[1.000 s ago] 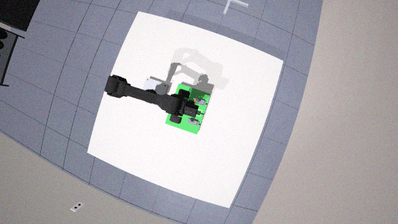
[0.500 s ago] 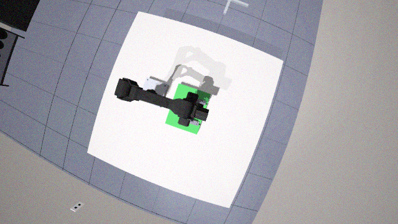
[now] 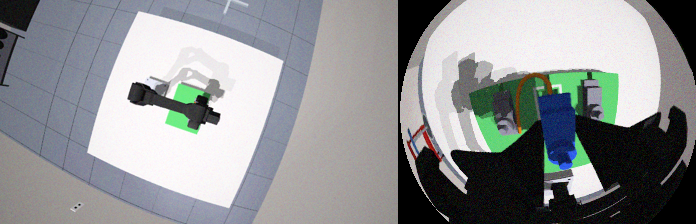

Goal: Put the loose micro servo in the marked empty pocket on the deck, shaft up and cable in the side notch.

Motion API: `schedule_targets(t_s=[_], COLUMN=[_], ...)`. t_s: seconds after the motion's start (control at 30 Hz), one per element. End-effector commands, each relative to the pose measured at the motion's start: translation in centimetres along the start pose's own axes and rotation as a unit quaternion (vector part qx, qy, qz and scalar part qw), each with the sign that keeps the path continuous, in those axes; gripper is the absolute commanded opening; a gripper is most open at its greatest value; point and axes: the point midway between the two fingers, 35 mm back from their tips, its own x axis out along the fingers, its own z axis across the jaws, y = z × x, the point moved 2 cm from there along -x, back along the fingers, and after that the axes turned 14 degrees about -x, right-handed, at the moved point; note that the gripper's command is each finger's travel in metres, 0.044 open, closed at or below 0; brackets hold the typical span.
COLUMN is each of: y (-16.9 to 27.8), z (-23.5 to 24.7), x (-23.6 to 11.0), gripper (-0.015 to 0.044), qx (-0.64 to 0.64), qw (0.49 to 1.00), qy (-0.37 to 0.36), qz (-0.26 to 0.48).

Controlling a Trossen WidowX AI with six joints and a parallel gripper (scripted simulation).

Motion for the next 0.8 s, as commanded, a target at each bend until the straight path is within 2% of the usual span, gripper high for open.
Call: schedule_targets(t_s=[0.0,0.77], y=[-0.5,-0.4], z=[-0.1,-0.1], x=[-0.3,1.7], gripper=[0.0,0.0], qx=[0.0,0.0], qw=[1.0,1.0], qy=[0.0,0.0], qz=[-0.004,-0.004])
